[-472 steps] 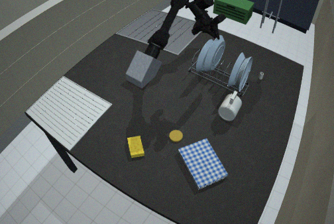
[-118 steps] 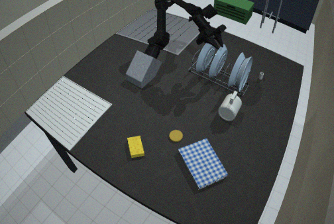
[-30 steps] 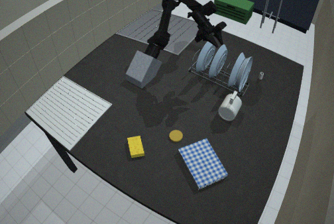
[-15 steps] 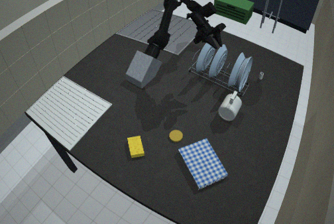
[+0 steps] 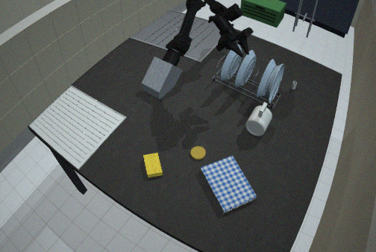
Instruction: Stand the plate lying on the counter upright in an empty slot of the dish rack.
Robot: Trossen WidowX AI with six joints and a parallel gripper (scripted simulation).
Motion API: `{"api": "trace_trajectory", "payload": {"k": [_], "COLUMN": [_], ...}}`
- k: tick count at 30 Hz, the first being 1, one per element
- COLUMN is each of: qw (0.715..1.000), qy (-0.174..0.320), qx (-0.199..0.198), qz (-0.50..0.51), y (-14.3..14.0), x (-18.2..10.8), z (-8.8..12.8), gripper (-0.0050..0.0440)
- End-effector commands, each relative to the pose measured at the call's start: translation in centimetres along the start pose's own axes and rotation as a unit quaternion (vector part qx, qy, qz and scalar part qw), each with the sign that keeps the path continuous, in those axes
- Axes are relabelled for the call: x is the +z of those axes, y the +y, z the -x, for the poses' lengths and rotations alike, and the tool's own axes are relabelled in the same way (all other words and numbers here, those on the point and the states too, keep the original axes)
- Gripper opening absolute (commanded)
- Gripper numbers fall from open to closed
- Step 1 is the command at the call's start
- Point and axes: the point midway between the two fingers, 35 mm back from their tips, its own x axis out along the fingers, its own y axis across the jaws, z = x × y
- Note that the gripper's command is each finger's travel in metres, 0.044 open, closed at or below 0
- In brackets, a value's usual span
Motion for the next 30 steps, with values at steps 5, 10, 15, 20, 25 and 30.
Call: {"api": "trace_trajectory", "payload": {"k": [5, 10, 15, 20, 25, 30], "qw": [1.0, 1.0, 1.0, 1.0, 1.0, 1.0], "qy": [0.001, 0.001, 0.001, 0.001, 0.001, 0.002], "qx": [-0.002, -0.002, -0.003, -0.003, -0.003, -0.002], "qz": [0.001, 0.001, 0.001, 0.0, 0.0, 0.0], "y": [0.0, 0.0, 0.0, 0.0, 0.0, -0.1], "x": [0.9, 1.6, 2.3, 2.8, 3.3, 4.0], "z": [-0.1, -0.1, -0.1, -0.1, -0.1, -0.1], "gripper": [0.0154, 0.0154, 0.0154, 0.0154, 0.0154, 0.0154]}}
